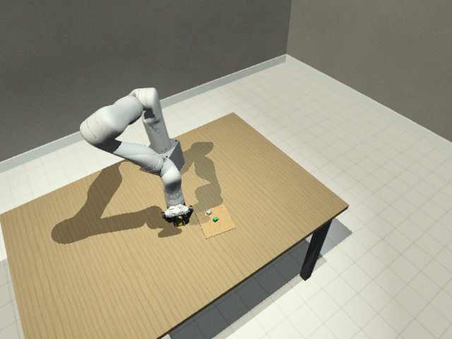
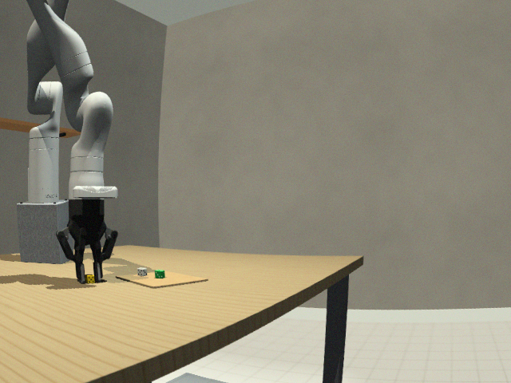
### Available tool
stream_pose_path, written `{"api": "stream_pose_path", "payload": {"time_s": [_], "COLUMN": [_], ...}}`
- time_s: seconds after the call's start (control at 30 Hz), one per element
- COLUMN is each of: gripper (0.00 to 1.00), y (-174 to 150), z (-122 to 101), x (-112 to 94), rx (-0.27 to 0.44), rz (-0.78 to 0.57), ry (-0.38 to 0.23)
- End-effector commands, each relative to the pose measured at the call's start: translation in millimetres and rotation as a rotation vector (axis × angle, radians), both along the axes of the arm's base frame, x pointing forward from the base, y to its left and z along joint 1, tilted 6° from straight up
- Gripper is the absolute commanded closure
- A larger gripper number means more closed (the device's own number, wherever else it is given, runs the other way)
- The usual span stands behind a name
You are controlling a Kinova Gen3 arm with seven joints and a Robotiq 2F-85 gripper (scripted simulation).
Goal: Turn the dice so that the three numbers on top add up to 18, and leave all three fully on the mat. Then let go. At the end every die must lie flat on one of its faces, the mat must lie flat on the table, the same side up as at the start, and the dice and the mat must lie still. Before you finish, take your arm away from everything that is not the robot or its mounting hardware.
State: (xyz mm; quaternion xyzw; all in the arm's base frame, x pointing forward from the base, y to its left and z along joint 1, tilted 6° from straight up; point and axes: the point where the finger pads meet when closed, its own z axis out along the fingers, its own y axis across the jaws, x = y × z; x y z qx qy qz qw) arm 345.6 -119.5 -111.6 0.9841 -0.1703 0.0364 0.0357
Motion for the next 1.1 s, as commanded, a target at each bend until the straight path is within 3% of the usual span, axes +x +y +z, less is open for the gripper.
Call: {"api": "stream_pose_path", "payload": {"time_s": [0.0,0.53,0.57,1.07], "gripper": [0.69,0.69,0.89,0.89], "y": [-0.1,-0.1,-0.1,-0.1], "z": [0.5,0.5,0.5,0.5], "x": [0.5,0.5,0.5,0.5], "rx": [0.000,0.000,0.000,0.000], "rz": [0.000,0.000,0.000,0.000], "ry": [-0.001,-0.001,-0.001,-0.001]}}
